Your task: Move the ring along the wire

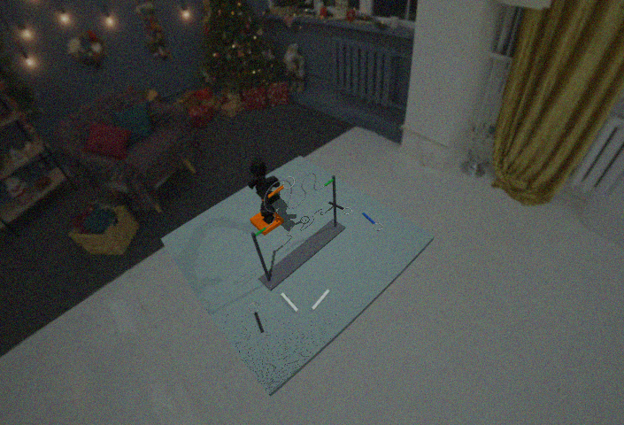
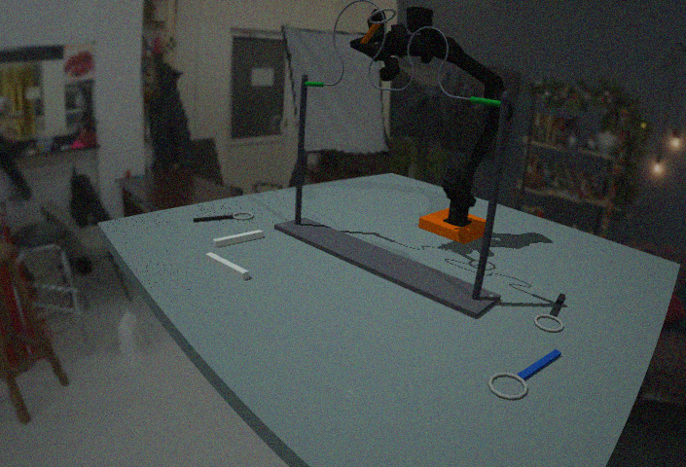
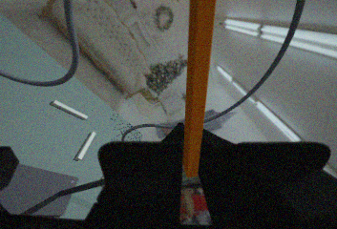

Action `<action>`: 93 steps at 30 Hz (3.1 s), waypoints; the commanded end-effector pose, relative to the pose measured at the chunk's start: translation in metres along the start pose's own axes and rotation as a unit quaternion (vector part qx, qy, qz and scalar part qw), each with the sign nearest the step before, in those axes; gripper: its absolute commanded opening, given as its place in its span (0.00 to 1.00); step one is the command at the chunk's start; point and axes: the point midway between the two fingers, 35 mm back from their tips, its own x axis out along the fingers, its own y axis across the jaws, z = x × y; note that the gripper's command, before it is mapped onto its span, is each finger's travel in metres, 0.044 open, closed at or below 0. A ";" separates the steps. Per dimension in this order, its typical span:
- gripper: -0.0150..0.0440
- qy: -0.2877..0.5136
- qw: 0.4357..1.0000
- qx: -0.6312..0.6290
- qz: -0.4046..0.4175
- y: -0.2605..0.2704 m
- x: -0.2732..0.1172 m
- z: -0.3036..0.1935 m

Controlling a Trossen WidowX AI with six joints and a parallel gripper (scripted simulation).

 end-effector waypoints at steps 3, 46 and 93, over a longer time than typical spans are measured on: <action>0.00 -0.003 0.999 -0.033 -0.019 -0.004 -0.002 0.000; 0.00 -0.032 0.953 -0.271 -0.128 -0.023 -0.002 0.006; 0.00 -0.058 0.837 -0.493 -0.231 -0.034 -0.005 0.016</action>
